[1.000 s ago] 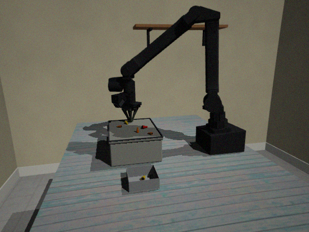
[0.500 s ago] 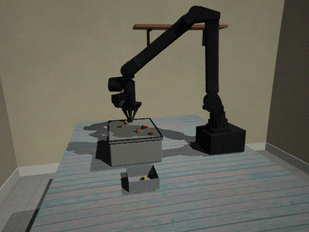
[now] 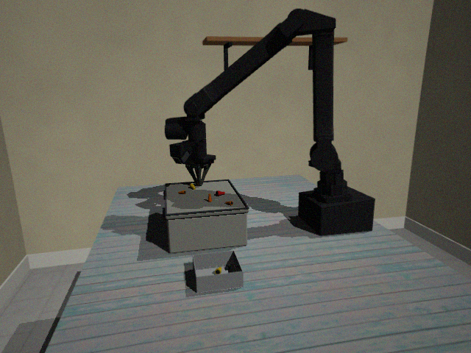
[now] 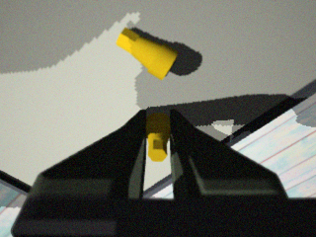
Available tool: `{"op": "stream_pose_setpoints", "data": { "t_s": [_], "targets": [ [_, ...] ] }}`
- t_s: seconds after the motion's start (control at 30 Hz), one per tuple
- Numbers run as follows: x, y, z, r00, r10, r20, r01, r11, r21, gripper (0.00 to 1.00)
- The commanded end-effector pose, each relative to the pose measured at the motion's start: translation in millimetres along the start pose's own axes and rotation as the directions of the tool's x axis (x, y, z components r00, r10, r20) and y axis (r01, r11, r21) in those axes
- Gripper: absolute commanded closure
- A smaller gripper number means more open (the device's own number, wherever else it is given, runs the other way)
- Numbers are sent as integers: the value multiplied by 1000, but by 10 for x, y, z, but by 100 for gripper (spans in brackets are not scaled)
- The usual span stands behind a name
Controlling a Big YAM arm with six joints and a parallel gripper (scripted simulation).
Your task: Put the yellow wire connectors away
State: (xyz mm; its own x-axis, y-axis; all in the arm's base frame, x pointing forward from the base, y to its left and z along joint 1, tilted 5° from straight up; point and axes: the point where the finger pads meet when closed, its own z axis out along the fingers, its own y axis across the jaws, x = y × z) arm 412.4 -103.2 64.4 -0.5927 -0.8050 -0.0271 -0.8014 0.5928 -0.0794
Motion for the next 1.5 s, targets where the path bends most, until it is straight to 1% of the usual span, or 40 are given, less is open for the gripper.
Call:
{"op": "stream_pose_setpoints", "data": {
  "t_s": [0.0, 0.17, 0.3, 0.43, 0.5, 0.6, 0.67, 0.83, 0.93, 1.0, 1.17, 1.47],
  "targets": [
    [-43, -55, -65, 1000, 3, 12, -3, 1000, 25, 91],
    [-47, -64, -108, 1000, 3, 13, -3, 1000, 27, 91],
    [-72, -123, -279, 1000, 2, 19, -3, 999, 42, 91],
    [-85, -151, -493, 1000, 2, 23, -3, 999, 50, 91],
    [-90, -160, -549, 1000, 2, 24, -4, 999, 53, 91],
    [-93, -165, -689, 1000, 2, 26, -4, 998, 56, 91],
    [-93, -165, -689, 1000, 2, 26, -4, 998, 56, 91],
    [-96, -163, -885, 1000, 2, 25, -4, 998, 56, 91],
    [-98, -163, -956, 1000, 2, 27, -4, 998, 58, 91],
    [-100, -164, -969, 1000, 2, 27, -4, 998, 58, 91],
    [-96, -151, -889, 1000, 2, 19, -3, 999, 39, 91],
    [-90, -114, -813, 1000, 2, 12, -2, 1000, 24, 91]
  ]
}}
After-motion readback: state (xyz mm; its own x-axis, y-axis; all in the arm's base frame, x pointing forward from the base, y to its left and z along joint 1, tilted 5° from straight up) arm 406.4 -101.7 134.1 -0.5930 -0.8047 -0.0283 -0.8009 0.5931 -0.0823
